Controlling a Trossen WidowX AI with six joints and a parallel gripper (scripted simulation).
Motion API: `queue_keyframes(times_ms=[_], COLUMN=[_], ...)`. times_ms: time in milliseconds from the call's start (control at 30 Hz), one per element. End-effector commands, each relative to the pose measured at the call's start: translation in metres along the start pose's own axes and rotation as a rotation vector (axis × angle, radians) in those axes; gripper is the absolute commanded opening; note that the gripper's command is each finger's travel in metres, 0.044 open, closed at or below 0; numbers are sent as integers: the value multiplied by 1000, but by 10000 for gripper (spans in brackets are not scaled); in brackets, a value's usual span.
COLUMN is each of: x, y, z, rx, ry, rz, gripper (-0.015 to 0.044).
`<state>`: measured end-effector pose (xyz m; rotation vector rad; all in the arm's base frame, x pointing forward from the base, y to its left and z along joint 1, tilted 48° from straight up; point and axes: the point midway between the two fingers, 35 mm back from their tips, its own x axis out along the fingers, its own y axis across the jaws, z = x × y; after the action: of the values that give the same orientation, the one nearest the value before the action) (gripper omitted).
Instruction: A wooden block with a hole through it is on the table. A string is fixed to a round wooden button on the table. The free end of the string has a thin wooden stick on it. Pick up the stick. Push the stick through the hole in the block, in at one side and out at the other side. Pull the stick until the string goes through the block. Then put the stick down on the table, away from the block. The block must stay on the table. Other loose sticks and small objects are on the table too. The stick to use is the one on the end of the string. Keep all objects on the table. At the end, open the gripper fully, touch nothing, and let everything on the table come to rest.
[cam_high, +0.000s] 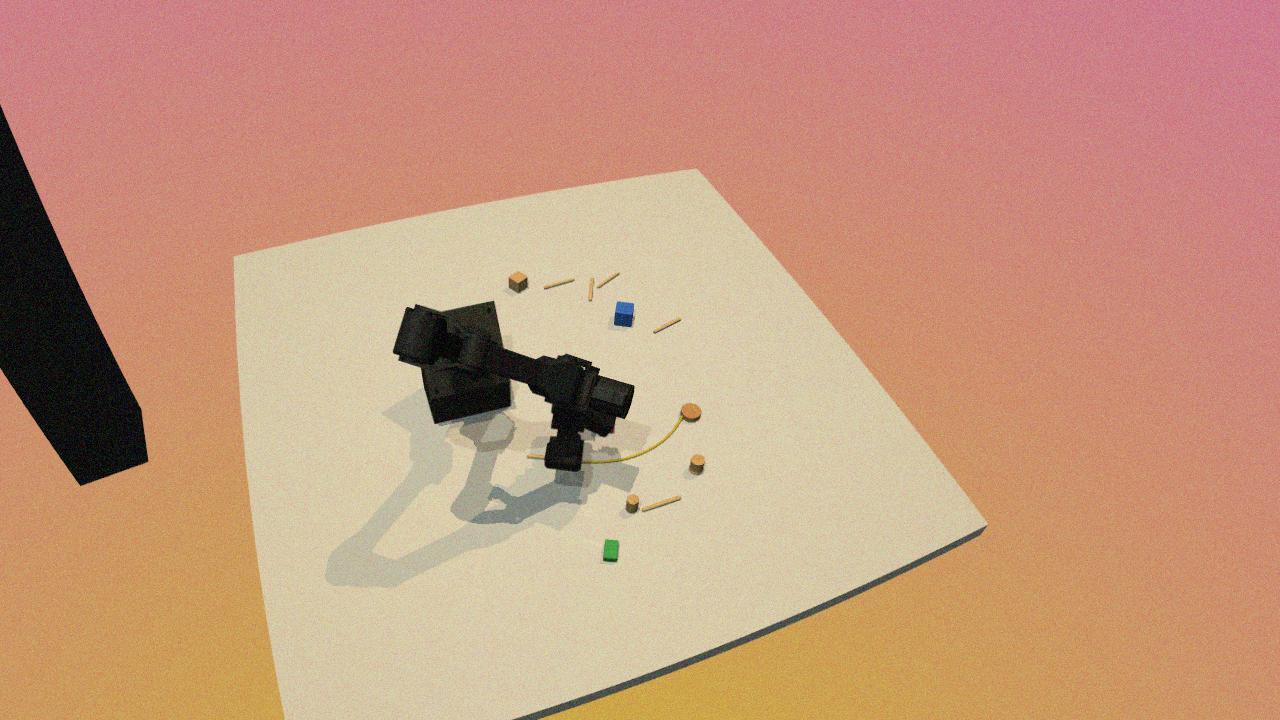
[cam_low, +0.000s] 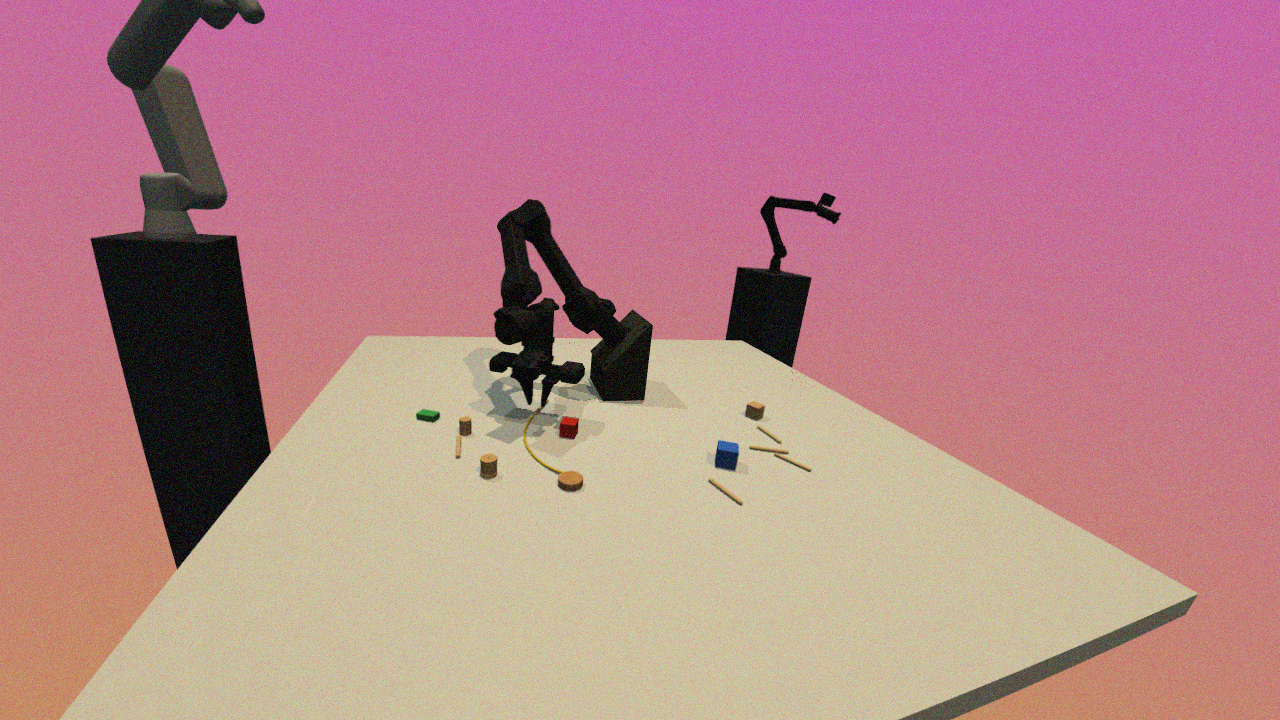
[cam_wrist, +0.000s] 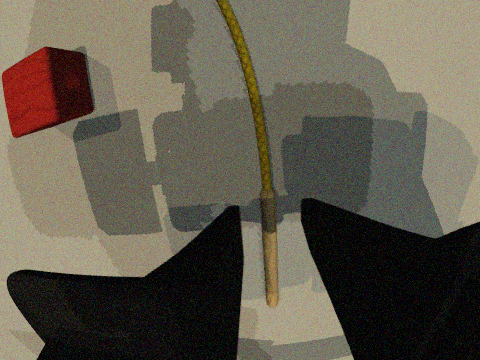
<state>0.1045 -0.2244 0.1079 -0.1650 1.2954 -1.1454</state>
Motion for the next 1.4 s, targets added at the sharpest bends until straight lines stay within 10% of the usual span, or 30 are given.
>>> queue_keyframes(times_ms=[0,467,633,1367], x=[7,21,20,3], y=[1,-1,-2,0], z=[-1,-3,-2,-1], rx=[-8,-10,-3,-1], ry=[1,-3,-2,2], rz=[2,-4,-6,0], gripper=[122,122,0,0])
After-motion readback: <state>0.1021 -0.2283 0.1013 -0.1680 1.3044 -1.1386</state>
